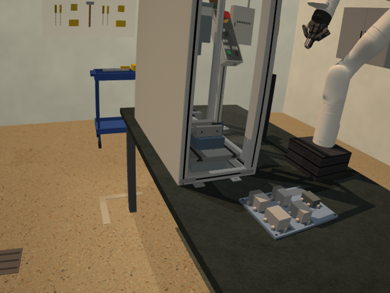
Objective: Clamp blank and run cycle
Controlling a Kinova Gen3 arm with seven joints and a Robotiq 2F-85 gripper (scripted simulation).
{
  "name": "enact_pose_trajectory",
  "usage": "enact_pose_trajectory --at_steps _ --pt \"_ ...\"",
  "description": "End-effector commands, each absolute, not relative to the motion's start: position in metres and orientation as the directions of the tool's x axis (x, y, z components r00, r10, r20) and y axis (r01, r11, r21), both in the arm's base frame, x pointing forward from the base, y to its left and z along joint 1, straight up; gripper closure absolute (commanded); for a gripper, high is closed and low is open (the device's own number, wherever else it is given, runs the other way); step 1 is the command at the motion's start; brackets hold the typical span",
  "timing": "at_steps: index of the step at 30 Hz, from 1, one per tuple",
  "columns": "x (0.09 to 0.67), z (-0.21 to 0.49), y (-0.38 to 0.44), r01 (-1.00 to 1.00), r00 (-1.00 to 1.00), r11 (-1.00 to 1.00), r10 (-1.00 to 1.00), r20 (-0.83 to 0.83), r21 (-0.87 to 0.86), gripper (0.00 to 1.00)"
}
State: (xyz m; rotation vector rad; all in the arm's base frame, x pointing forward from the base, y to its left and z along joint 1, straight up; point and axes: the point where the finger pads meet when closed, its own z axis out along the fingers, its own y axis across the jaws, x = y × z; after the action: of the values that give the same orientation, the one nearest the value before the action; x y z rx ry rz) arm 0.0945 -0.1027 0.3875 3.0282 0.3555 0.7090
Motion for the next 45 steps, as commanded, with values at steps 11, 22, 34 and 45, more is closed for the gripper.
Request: enact_pose_trajectory --at_steps 11,22,34,45 --pt "0.072 0.39 -0.139 0.089 0.844 -0.995 0.095 0.528 0.037 0.9" --pt "0.041 0.393 -0.19 -0.001 0.811 -1.0 0.007 0.584 0.012 0.9" --pt "0.041 0.393 -0.19 -0.001 0.811 -1.0 0.007 0.584 0.012 0.9" --pt "0.041 0.393 -0.19 -0.001 0.811 -1.0 0.007 0.584 0.012 0.9"
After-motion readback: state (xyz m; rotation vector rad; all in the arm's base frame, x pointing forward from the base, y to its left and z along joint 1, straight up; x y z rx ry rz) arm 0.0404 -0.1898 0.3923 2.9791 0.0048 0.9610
